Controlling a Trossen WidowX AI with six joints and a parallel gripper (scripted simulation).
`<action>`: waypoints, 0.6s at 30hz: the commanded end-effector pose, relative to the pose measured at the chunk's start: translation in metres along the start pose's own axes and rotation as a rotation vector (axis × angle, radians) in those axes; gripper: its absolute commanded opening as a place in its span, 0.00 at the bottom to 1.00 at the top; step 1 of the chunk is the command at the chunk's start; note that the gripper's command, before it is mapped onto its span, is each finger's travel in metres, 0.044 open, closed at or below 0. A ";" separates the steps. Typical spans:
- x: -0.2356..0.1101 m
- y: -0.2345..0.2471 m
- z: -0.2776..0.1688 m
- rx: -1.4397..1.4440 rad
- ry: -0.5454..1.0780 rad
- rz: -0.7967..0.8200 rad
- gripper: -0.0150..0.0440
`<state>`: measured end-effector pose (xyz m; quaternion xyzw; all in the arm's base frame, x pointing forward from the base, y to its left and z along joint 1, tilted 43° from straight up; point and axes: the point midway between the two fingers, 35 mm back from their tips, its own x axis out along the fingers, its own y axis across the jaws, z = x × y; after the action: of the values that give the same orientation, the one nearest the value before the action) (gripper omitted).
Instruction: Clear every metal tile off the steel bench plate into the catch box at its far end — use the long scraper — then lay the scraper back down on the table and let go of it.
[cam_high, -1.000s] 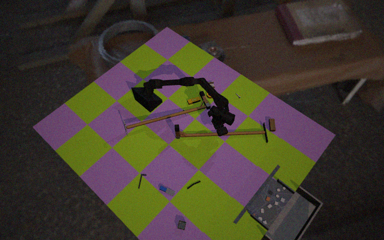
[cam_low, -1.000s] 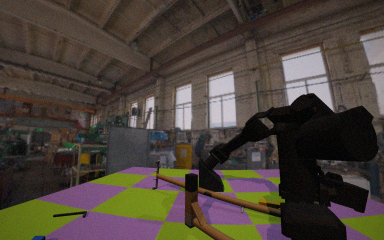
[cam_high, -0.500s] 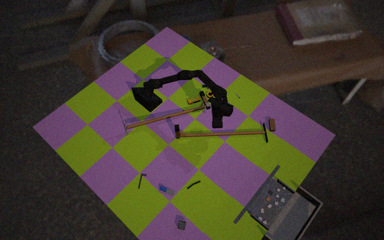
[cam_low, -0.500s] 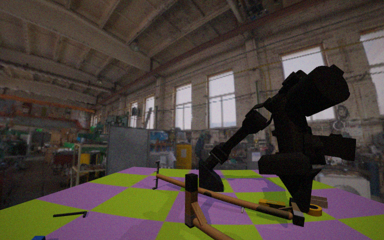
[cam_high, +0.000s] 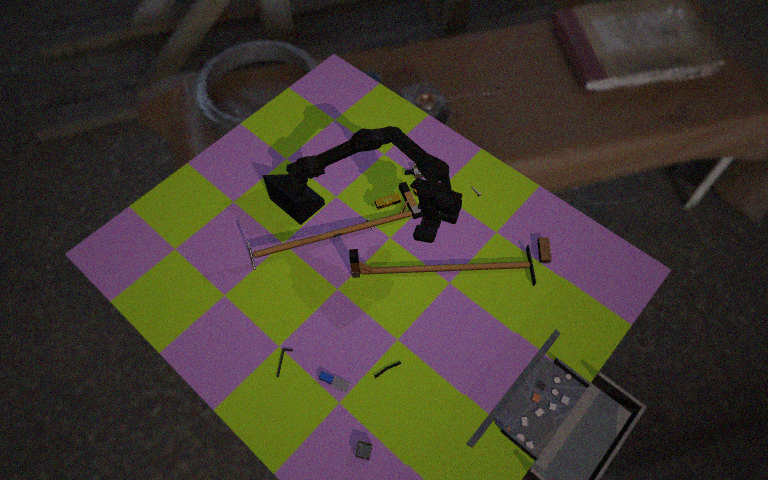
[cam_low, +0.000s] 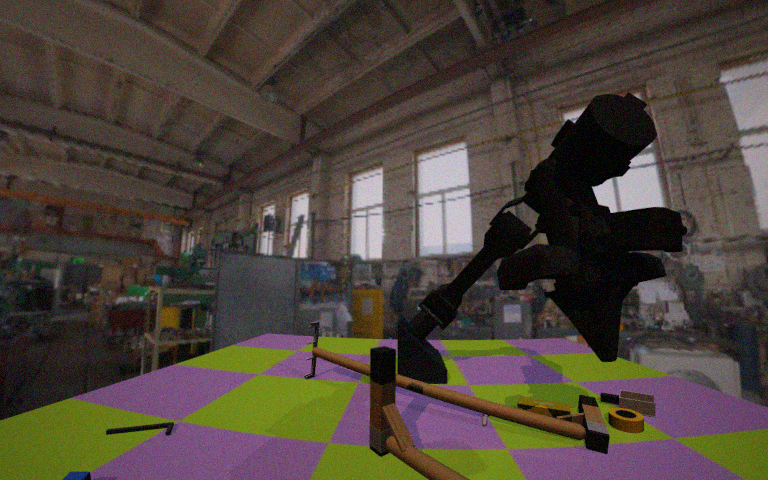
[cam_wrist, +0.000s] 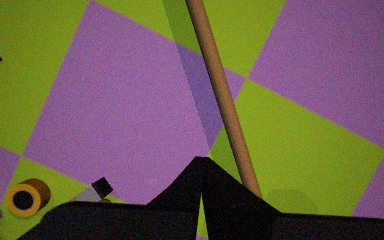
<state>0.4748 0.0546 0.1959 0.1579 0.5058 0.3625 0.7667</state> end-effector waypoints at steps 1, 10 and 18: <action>0.002 0.001 -0.001 0.018 0.005 0.007 0.25; 0.020 0.000 -0.002 0.021 0.006 0.005 0.25; 0.037 -0.001 -0.003 0.024 0.006 0.002 0.25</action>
<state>0.4808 0.0759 0.1741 0.1659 0.5095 0.3608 0.7633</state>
